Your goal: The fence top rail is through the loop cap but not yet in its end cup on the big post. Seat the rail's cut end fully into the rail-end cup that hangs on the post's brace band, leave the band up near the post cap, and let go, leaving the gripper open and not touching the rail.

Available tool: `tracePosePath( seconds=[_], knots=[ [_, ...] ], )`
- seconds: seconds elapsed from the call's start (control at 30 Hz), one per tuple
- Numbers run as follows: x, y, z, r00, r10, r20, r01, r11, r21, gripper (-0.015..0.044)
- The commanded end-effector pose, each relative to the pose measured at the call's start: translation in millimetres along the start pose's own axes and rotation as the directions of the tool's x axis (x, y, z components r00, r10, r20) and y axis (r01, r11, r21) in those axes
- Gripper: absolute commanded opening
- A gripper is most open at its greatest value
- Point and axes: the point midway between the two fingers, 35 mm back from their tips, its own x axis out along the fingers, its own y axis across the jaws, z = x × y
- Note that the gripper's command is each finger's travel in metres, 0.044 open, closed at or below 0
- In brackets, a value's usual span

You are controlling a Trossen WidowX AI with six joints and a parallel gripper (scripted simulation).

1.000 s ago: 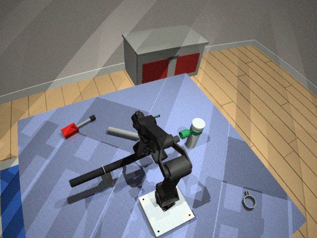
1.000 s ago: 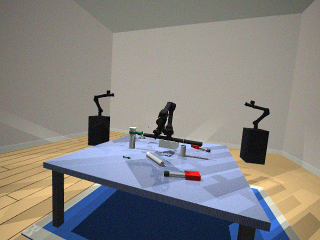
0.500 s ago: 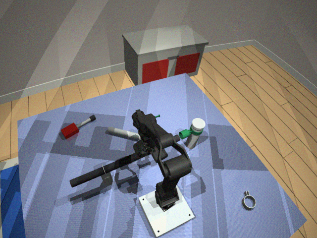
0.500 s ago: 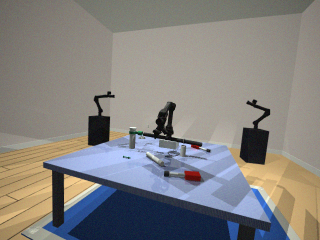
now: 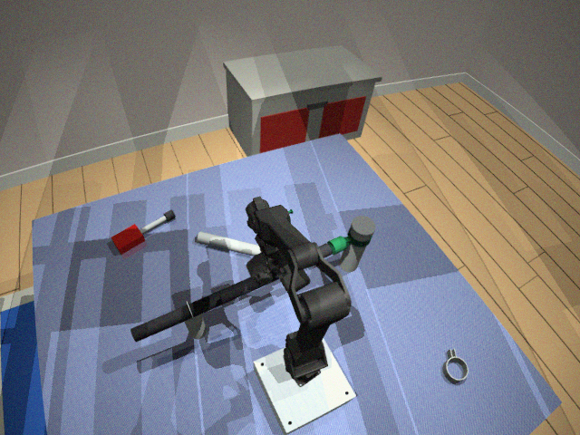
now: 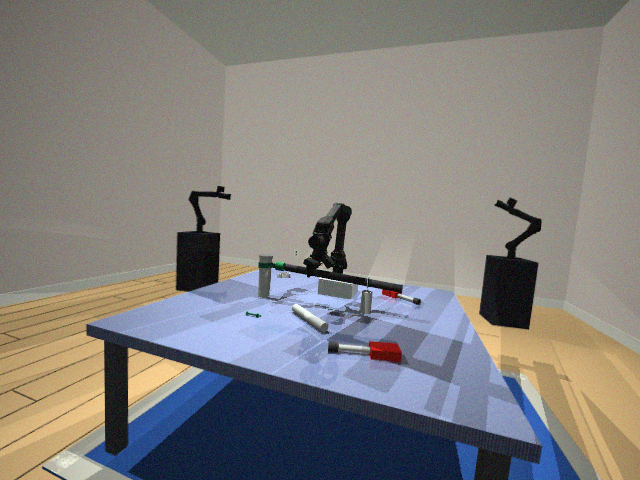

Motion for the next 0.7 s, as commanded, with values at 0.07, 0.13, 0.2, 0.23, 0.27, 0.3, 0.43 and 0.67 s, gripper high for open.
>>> tracePosePath(
  seconds=[0.07,0.13,0.2,0.23,0.27,0.3,0.43,0.67],
  knots=[
    [3.2,0.5,-12.0,1.000,-0.001,-0.009,0.001,1.000,0.002,0.0000],
    [3.8,0.8,-12.9,1.000,0.000,-0.008,0.000,1.000,0.001,0.0000],
    [3.8,0.8,-12.9,1.000,0.000,-0.008,0.000,1.000,0.001,0.0000],
    [3.8,0.8,-12.9,1.000,0.000,-0.008,0.000,1.000,0.001,0.0000],
    [3.8,0.8,-12.9,1.000,0.000,-0.008,0.000,1.000,0.001,0.0000],
    [3.8,0.8,-12.9,1.000,0.000,-0.008,0.000,1.000,0.001,0.0000],
    [3.8,0.8,-12.9,1.000,0.000,-0.008,0.000,1.000,0.001,0.0000],
    [3.5,0.9,-10.4,1.000,0.000,0.003,0.000,1.000,0.003,0.0000]
  ],
)
